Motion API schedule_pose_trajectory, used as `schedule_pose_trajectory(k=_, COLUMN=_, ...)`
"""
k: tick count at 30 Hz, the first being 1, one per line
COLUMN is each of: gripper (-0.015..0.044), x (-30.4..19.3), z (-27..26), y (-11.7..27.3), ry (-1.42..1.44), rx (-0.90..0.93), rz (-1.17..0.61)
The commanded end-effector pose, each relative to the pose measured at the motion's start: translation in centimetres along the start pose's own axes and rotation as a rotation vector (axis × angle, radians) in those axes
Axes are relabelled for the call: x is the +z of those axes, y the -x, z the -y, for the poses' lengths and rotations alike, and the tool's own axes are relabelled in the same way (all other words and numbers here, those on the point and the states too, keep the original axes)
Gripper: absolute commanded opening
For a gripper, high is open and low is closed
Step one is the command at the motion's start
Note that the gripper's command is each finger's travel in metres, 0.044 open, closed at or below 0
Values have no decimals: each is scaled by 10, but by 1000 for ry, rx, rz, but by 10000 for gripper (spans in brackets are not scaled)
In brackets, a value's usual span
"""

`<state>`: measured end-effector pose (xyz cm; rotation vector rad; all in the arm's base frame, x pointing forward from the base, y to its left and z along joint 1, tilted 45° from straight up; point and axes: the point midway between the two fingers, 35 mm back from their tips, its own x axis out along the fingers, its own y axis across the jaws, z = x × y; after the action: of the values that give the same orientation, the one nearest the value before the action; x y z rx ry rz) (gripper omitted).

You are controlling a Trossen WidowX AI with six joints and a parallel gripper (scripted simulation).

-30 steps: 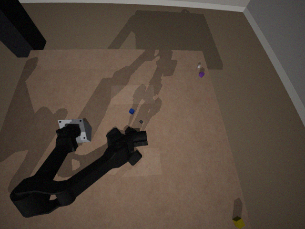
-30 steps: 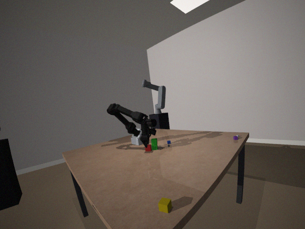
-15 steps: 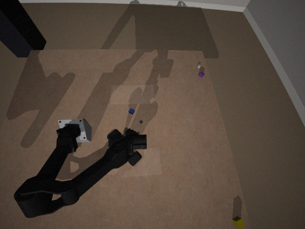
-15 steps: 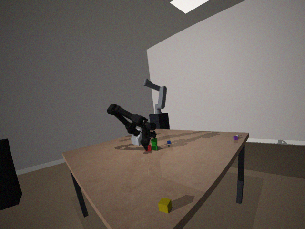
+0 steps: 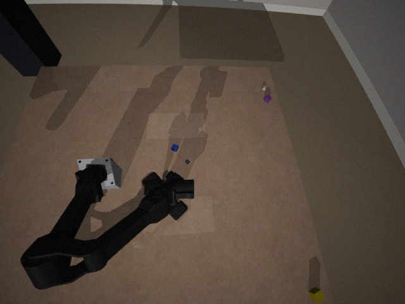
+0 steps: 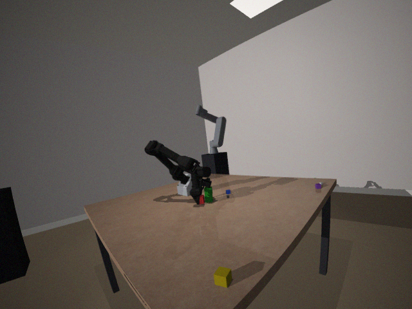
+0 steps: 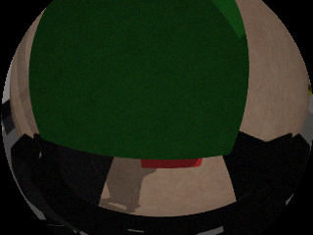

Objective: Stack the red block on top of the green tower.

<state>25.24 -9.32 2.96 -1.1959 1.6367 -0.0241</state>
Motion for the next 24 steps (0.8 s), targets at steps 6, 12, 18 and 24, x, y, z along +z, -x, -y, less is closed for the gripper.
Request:
schedule_pose_trajectory(k=6, gripper=361, x=0, z=0, y=0, ry=3, rx=-2, rz=-3)
schedule_pose_trajectory(k=12, gripper=204, x=0, z=0, y=0, ry=3, rx=-2, rz=-3)
schedule_pose_trajectory(k=18, gripper=144, x=0, z=0, y=0, ry=3, rx=-2, rz=-3)
schedule_pose_trajectory(k=24, gripper=26, x=0, z=0, y=8, ry=3, rx=-2, rz=-2)
